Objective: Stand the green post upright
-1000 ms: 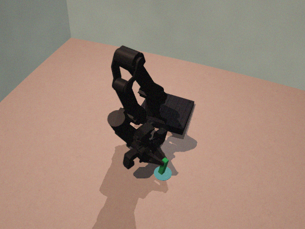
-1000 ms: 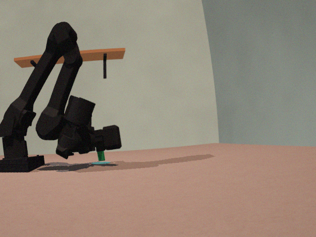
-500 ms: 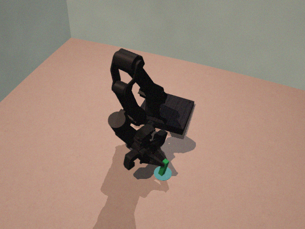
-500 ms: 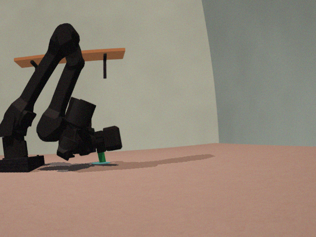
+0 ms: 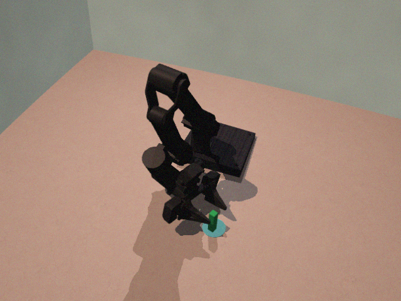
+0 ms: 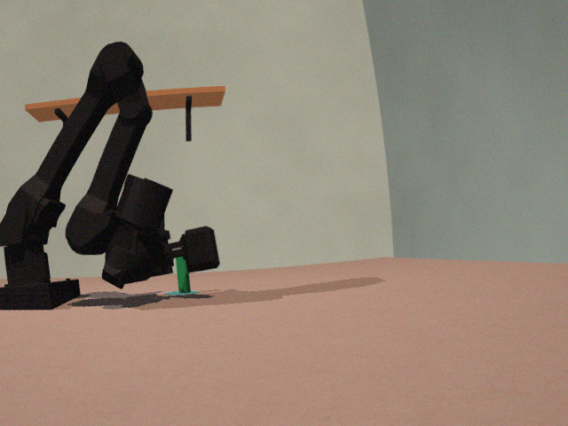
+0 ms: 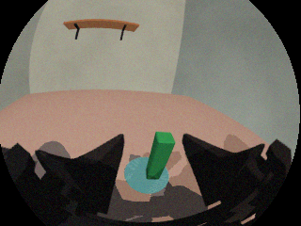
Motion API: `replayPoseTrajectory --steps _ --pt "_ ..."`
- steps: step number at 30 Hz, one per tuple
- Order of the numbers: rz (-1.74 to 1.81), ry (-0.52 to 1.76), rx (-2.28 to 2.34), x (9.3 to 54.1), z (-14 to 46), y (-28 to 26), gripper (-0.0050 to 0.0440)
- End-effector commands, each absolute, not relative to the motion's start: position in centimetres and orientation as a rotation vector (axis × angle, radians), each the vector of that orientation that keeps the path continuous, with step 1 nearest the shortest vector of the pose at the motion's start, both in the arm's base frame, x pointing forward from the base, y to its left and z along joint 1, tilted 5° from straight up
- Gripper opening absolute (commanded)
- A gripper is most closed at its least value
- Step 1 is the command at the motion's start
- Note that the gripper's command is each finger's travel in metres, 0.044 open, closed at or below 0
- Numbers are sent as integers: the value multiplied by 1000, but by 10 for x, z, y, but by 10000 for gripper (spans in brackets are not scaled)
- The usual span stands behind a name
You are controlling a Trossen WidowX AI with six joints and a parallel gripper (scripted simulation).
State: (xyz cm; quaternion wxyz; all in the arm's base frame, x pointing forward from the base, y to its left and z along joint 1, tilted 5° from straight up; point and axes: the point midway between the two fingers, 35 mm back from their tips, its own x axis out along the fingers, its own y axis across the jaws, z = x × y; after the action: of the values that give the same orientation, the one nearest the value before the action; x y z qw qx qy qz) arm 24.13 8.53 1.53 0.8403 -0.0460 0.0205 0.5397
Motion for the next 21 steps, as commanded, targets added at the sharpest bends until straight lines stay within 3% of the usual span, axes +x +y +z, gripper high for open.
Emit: replayPoseTrajectory --steps 1,8,21 --pt "1138 42 -104 242 15 85 400" --pt "1137 44 -98 243 18 84 400" --pt "1124 81 -16 251 80 74 400"
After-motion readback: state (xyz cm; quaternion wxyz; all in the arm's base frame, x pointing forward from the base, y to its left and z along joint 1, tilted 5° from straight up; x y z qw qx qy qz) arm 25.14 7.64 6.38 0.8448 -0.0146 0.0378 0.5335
